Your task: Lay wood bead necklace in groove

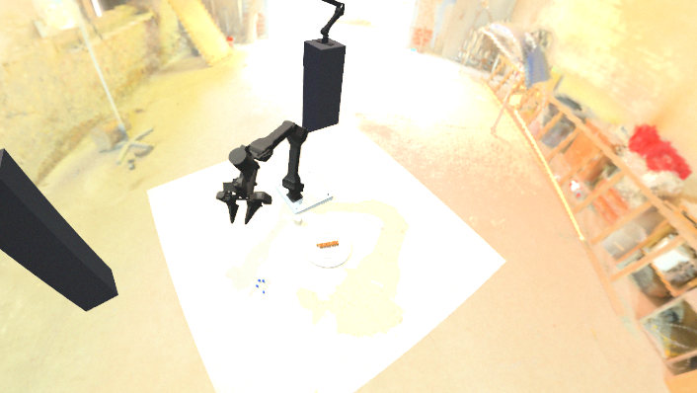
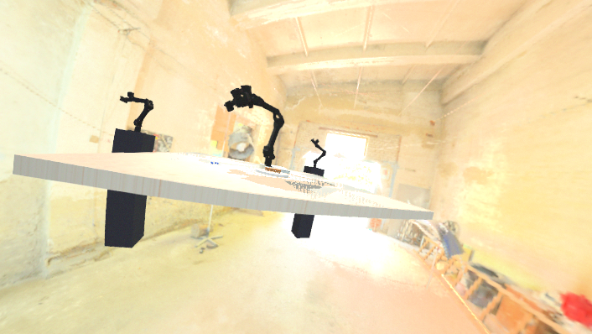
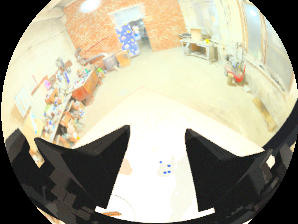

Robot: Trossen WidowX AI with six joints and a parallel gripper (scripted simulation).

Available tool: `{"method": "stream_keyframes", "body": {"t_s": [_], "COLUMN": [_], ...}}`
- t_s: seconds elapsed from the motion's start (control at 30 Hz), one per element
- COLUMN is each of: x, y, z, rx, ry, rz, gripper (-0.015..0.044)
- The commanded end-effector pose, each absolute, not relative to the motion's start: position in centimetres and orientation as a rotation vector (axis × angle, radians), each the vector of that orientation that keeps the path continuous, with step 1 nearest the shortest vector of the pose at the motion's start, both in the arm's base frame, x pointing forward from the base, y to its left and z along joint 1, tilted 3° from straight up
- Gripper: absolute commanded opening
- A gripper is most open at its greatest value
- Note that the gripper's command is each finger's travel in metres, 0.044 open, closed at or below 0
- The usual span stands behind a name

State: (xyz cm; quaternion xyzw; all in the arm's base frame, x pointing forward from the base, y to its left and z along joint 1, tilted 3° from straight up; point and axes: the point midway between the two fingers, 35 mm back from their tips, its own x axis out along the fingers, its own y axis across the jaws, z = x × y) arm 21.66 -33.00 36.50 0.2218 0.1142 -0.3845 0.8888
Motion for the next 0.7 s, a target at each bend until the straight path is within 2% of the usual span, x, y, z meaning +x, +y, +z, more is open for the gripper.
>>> {"method": "stream_keyframes", "body": {"t_s": [0.0,0.67], "x": [23.4,29.8], "y": [-32.1,-25.5], "z": [34.1,25.5], "rx": [0.411,0.111], "ry": [0.347,0.754], "rz": [-0.755,-0.433], "gripper": [0.0250,0.0250]}}
